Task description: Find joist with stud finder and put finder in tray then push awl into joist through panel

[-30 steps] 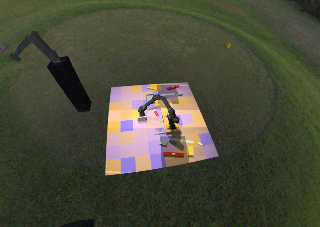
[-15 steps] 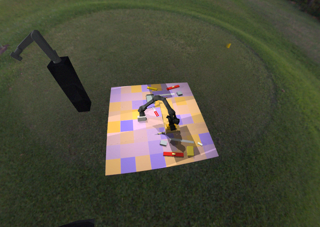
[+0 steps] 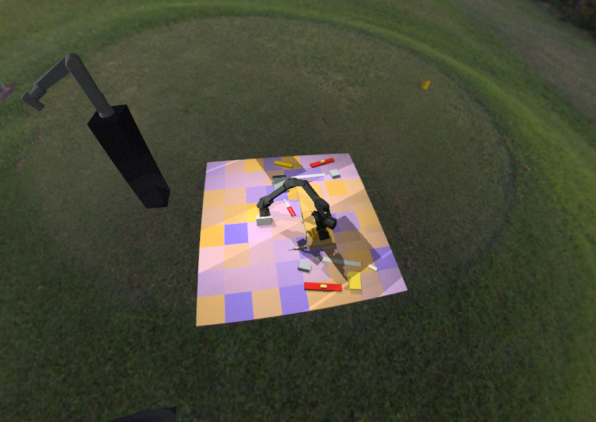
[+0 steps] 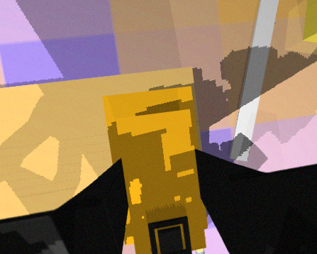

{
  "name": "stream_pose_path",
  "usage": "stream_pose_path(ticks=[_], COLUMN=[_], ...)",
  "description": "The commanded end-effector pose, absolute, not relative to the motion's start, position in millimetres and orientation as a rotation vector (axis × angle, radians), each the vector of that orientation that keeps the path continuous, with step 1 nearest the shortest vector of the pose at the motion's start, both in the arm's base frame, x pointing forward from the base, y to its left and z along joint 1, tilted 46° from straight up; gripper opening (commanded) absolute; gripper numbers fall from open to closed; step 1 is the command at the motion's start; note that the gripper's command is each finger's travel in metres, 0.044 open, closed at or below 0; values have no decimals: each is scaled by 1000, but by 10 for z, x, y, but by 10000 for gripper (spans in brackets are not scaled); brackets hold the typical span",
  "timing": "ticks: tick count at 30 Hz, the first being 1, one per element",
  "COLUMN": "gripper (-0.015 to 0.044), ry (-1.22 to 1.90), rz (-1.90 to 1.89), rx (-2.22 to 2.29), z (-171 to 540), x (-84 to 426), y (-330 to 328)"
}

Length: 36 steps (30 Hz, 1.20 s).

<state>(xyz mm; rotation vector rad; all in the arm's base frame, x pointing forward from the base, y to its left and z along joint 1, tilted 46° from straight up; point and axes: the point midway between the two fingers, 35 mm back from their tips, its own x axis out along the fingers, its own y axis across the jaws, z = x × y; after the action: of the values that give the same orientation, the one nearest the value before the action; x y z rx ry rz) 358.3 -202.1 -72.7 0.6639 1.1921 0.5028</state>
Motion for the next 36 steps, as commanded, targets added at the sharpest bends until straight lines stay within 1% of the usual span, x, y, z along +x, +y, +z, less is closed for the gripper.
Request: stream_pose_path(ticks=[1,10,16,27,36], gripper=[0,0,0,0,0], ry=[1188,1189,1185,1133,1079], rz=[499,500,510,620,719], rx=[655,652,638,493,371], z=[-601,-338,-261,332,821], x=[3576,3524,3547,3785,3885], y=[-2184,-2425,-2402,-1931,-1464])
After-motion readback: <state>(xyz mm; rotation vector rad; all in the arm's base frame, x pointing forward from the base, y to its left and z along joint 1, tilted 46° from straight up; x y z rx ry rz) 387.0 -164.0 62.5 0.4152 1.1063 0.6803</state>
